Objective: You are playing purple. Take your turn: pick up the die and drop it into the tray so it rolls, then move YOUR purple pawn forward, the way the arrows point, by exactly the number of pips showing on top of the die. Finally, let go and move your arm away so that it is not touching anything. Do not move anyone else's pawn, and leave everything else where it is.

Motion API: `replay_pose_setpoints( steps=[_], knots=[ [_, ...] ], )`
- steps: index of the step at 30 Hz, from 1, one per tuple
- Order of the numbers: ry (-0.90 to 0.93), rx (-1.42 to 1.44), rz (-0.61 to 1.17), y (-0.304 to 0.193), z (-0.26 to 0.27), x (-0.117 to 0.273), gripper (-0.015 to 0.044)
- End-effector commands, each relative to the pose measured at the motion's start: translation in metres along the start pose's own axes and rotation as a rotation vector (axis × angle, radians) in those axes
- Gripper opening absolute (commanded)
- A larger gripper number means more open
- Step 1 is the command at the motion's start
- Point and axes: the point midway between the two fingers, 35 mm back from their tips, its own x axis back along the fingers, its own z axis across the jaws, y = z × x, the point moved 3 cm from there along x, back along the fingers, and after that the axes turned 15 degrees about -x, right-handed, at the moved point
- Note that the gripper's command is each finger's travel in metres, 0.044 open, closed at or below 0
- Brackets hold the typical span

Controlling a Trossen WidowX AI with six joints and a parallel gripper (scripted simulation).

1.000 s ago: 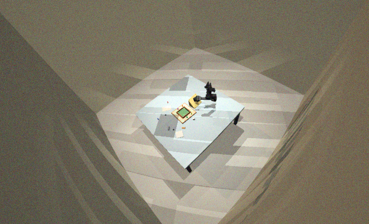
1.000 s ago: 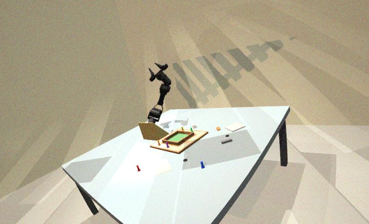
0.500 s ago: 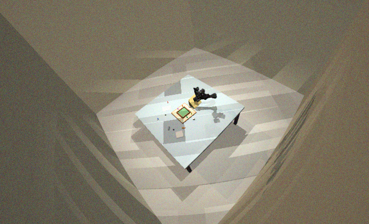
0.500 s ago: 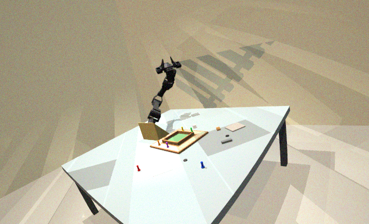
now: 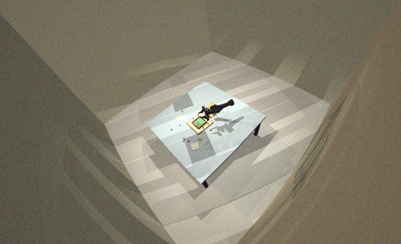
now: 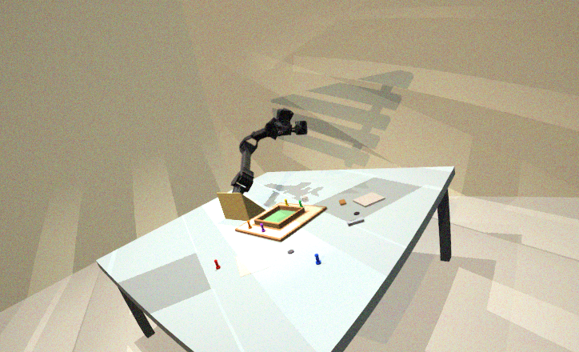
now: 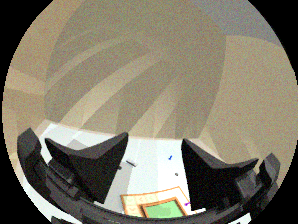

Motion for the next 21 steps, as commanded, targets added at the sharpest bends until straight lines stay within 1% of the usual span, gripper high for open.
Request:
replay_pose_setpoints(
  steps=[1, 5, 9, 14, 17, 19, 21],
  knots=[
    [-0.007, -0.007, 0.248, -0.045, 0.003, -0.011, 0.0275],
    [-0.04, -0.032, 0.501, -0.09, 0.002, -0.014, 0.0275],
    [-0.116, -0.097, 0.818, -0.142, -0.003, -0.005, 0.0275],
    [-0.258, -0.217, 1.189, -0.194, -0.006, 0.021, 0.0275],
    [-0.396, -0.33, 1.434, -0.222, -0.004, 0.044, 0.0275],
    [-0.465, -0.386, 1.53, -0.231, -0.002, 0.054, 0.0275],
    [-0.474, -0.393, 1.542, -0.232, -0.001, 0.055, 0.0275]
  ],
)
